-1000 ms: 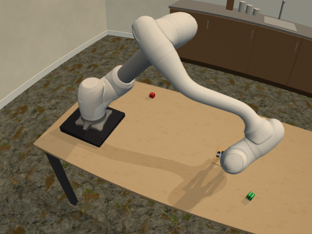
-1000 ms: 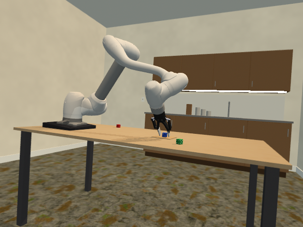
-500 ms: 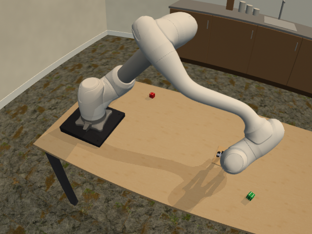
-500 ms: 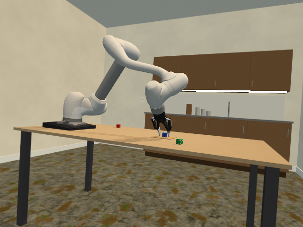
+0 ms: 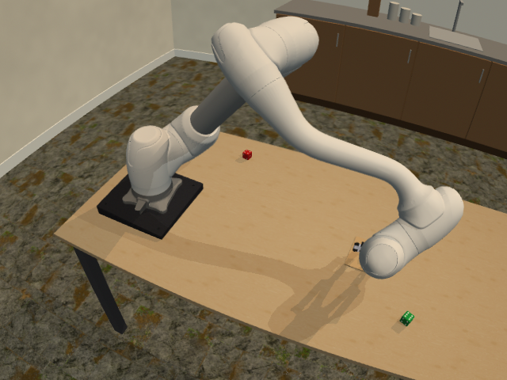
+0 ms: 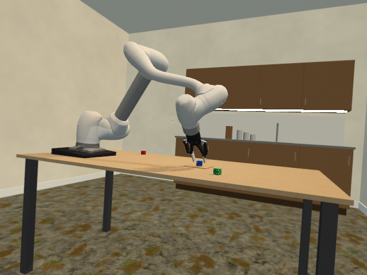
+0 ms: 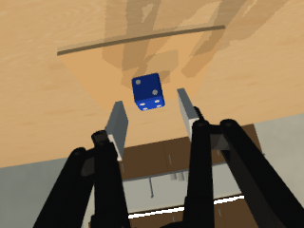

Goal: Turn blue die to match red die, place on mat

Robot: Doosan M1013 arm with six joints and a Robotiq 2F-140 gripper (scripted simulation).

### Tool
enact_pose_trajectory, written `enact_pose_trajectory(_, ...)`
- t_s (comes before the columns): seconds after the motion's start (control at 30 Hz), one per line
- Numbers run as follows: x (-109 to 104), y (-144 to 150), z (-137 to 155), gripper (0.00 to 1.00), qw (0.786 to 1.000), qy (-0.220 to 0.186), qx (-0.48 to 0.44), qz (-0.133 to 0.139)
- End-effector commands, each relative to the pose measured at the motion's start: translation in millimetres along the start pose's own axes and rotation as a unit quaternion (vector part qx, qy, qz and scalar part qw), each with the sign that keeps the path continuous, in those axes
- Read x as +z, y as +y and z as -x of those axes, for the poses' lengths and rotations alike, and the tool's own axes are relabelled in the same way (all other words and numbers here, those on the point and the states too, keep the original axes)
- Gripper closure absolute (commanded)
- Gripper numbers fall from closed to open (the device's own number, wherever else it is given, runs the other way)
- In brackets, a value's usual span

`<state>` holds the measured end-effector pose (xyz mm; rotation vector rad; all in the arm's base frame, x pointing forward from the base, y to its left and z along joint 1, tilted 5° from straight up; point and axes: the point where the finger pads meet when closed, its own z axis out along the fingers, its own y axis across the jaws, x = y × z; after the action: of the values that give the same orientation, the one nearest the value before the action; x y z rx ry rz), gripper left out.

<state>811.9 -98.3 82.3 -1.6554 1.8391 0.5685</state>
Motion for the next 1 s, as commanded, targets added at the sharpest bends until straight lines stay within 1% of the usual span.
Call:
enact_pose_trajectory(0.0,-7,0,7,0.54,1.000,0.000,0.000,0.000)
enact_pose_trajectory(0.17,-20,0,20,0.54,1.000,0.000,0.000,0.000)
enact_pose_trajectory(0.23,-20,0,20,0.54,1.000,0.000,0.000,0.000)
enact_pose_trajectory(0.5,-35,0,35,0.54,1.000,0.000,0.000,0.000)
enact_pose_trajectory(0.83,-37,0,38,0.54,1.000,0.000,0.000,0.000)
enact_pose_trajectory(0.9,-37,0,38,0.54,1.000,0.008,0.000,0.001)
enact_pose_trajectory(0.97,-36,1,38,0.54,1.000,0.029,0.001,0.003)
